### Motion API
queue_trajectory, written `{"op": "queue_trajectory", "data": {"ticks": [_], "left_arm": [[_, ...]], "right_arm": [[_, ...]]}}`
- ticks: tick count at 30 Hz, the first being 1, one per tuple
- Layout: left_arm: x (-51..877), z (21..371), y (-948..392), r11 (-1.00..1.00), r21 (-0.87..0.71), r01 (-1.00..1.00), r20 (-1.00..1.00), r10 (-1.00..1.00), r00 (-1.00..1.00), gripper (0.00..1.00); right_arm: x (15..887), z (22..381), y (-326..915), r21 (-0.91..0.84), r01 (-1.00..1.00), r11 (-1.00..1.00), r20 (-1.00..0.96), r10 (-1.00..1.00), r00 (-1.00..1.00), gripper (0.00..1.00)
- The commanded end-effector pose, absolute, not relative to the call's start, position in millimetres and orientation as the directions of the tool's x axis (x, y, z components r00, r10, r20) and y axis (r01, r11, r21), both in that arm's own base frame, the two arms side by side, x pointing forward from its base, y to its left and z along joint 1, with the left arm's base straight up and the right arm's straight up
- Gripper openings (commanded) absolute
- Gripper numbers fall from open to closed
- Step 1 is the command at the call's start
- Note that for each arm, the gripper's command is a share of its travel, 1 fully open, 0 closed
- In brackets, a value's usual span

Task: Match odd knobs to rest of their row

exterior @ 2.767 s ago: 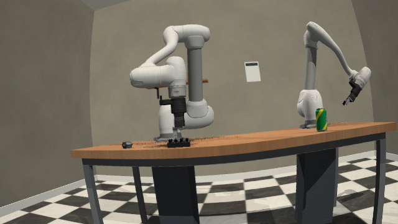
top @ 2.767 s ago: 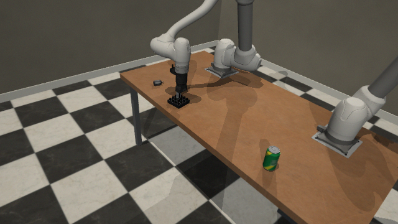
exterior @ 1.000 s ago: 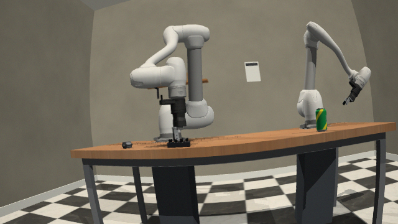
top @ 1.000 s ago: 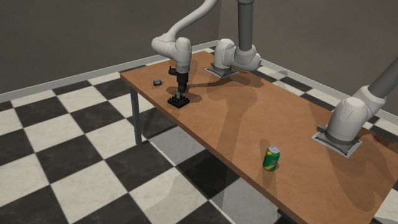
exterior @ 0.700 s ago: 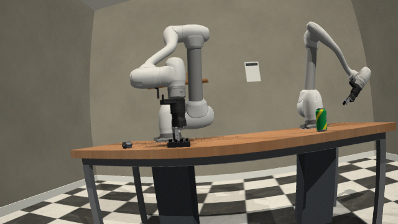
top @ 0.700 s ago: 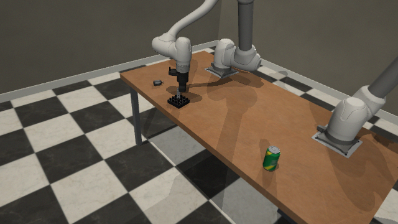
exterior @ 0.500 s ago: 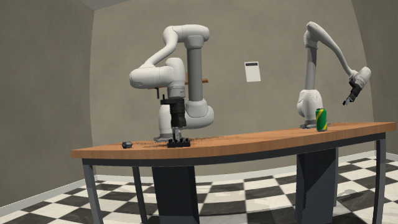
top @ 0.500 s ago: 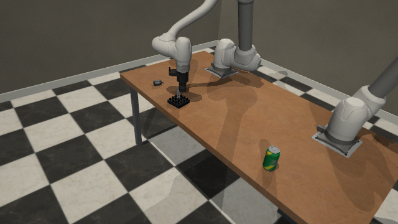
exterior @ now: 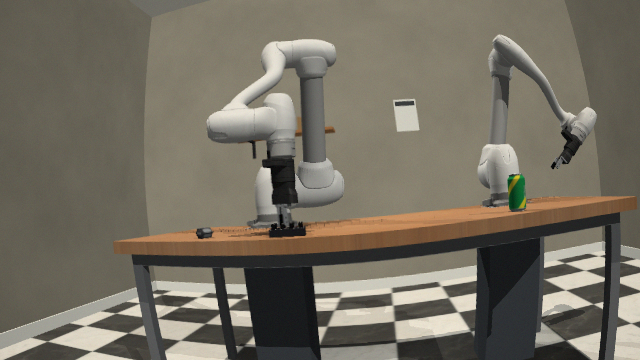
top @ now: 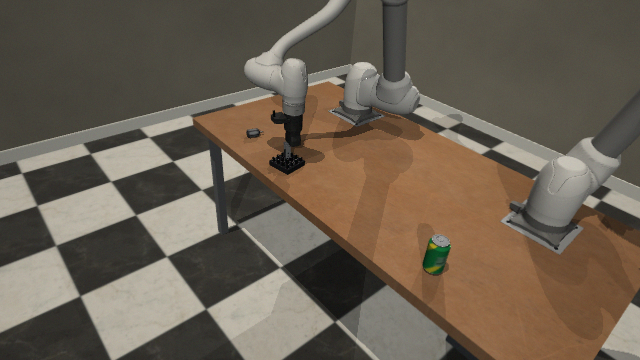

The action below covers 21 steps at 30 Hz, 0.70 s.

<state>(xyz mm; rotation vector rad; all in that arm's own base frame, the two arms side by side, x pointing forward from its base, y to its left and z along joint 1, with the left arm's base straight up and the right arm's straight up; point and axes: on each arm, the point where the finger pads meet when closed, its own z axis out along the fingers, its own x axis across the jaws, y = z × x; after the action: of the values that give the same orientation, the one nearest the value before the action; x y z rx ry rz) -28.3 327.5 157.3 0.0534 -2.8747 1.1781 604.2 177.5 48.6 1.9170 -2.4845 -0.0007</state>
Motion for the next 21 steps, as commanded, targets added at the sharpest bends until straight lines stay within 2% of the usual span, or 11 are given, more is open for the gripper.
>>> {"op": "queue_trajectory", "data": {"ticks": [1,13,21], "left_arm": [[-27.4,158.8,323.7,0.707,-0.706,-0.040,0.038,-0.020,-0.999,1.00],[-27.4,158.8,323.7,0.707,-0.706,-0.040,0.038,-0.020,-0.999,1.00],[-27.4,158.8,323.7,0.707,-0.706,-0.040,0.038,-0.020,-0.999,1.00]], "right_arm": [[603.5,47.2,175.7,-0.002,-0.981,0.194,-0.002,-0.981,-0.194,0.30],[603.5,47.2,175.7,-0.002,-0.999,-0.033,-0.002,-0.999,0.033,0.30],[603.3,47.0,176.1,-0.002,-0.994,-0.111,-0.001,-0.994,0.111,0.30]]}}
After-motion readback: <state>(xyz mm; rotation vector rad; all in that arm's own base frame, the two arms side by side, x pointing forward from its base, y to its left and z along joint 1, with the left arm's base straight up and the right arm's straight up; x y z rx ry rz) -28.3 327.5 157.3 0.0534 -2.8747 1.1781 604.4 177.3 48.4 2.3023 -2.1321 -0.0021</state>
